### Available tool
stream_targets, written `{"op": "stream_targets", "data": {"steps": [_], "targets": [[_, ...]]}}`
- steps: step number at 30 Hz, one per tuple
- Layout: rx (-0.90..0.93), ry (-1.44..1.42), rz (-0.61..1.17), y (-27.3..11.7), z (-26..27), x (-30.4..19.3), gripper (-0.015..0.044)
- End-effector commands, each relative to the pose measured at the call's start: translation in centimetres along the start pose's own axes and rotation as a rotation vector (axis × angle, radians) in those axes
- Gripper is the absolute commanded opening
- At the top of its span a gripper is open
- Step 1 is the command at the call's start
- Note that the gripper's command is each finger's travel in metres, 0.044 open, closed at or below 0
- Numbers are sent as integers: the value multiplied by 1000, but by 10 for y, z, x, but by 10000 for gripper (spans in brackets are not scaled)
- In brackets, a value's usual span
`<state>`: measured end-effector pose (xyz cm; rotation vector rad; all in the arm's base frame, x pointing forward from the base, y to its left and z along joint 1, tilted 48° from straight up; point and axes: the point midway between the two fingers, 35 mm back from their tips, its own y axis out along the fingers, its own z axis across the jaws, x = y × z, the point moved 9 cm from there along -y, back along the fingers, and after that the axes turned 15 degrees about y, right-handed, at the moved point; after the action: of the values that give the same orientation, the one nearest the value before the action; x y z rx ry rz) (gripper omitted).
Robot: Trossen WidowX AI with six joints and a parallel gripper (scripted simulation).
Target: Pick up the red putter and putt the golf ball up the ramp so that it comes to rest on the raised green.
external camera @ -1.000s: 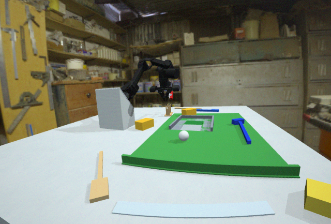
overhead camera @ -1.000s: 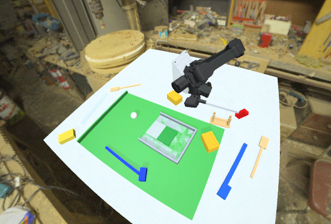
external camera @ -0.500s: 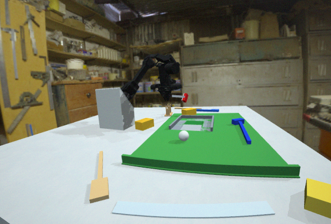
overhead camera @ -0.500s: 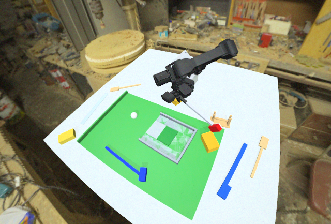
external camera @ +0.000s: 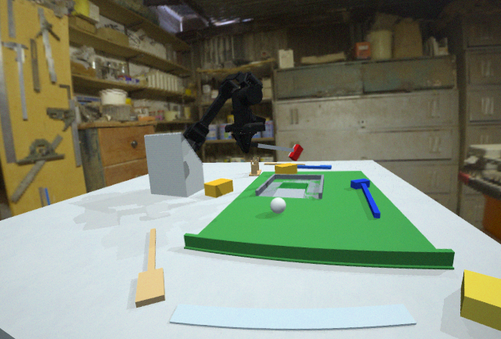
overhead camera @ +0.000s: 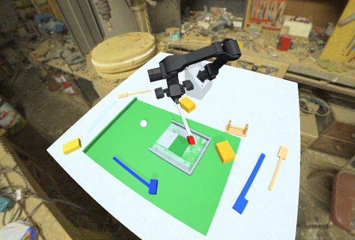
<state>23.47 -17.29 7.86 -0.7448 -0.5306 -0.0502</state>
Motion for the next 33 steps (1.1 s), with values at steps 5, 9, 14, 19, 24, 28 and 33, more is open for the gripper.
{"op": "stream_targets", "data": {"steps": [5, 9, 14, 19, 24, 28, 33], "targets": [[-33, 220, 10, -9, -36, -34, 0], [-44, 334, 15, -12, -53, -53, 0], [-54, 475, 21, -14, -72, -81, 0], [-60, 616, 25, -14, -88, -109, 0], [-63, 756, 29, -12, -102, -140, 0], [-63, 862, 31, -10, -111, -164, 0], [-63, 880, 31, -8, -112, -168, 0]]}}
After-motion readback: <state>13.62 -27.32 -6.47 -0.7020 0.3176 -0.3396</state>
